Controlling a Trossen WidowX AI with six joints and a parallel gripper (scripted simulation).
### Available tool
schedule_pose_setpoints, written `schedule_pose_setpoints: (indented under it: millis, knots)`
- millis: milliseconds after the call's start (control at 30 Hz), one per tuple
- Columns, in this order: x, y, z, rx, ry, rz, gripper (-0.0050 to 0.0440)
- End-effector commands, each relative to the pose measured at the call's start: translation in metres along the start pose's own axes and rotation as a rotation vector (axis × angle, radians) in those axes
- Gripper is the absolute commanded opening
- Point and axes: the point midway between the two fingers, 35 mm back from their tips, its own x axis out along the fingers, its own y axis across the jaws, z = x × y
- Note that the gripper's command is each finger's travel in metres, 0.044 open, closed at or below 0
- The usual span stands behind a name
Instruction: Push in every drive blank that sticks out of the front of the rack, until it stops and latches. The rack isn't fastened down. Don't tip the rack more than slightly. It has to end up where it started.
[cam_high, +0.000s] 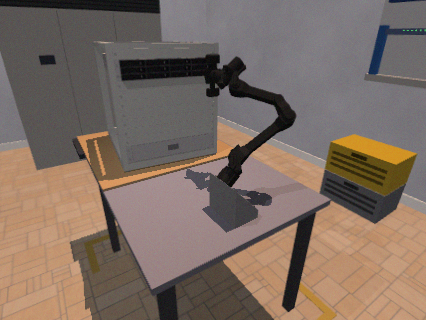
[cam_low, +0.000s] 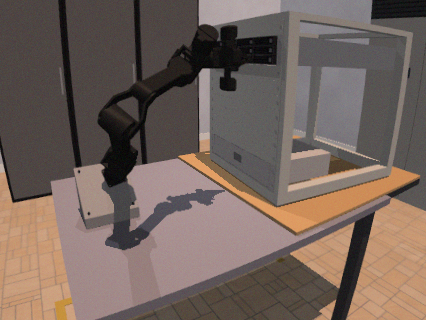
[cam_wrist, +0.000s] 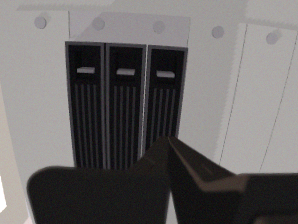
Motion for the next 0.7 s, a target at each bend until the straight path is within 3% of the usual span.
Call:
schedule_pose_setpoints:
  millis: [0, 667]
  knots:
    - [0.0034, 0.0050, 0.0040, 0.012, -0.007, 0.010, -0.0050]
    - [0.0134, 0.0057, 0.0047, 0.012, -0.007, 0.010, -0.0050]
